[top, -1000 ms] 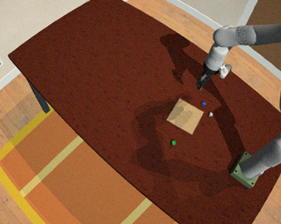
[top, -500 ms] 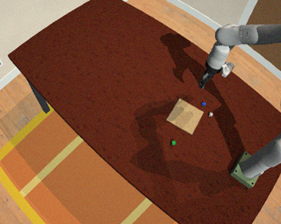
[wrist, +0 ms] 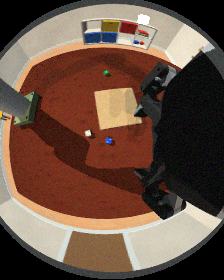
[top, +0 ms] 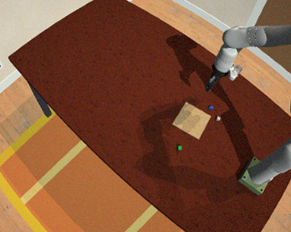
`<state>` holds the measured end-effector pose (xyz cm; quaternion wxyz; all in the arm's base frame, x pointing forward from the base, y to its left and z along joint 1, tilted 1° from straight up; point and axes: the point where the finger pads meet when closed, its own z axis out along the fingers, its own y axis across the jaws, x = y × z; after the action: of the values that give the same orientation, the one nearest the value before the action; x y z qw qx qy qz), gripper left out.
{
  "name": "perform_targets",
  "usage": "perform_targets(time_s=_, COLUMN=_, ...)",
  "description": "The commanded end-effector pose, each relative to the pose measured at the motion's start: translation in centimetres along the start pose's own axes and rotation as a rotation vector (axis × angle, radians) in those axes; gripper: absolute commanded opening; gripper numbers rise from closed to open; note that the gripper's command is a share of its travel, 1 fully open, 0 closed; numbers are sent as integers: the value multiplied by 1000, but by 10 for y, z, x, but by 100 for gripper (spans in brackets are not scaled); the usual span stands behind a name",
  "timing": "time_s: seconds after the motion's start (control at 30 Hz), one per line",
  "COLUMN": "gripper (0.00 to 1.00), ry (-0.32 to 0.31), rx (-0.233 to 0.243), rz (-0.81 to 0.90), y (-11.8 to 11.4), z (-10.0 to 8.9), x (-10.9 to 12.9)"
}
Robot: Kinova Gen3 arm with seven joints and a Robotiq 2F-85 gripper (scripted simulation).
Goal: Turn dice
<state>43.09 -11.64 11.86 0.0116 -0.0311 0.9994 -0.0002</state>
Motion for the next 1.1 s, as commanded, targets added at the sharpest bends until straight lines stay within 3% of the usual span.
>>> perform_targets(time_s=0.0, gripper=100, ry=6, rx=-2, rz=0, y=1, z=10, x=2)
perform_targets(time_s=0.17, gripper=100, ry=6, rx=-2, rz=0, y=0, z=39, x=1)
perform_targets(time_s=0.23, gripper=100, ry=6, rx=-2, rz=0, y=0, z=39, x=1)
perform_targets(time_s=0.47, gripper=100, ry=6, rx=-2, rz=0, y=0, z=84, x=1)
perform_targets(time_s=0.6, gripper=100, ry=6, rx=-2, rz=0, y=0, z=101, x=1)
perform_targets(time_s=1.07, gripper=100, ry=6, rx=-2, rz=0, y=0, z=108, x=1)
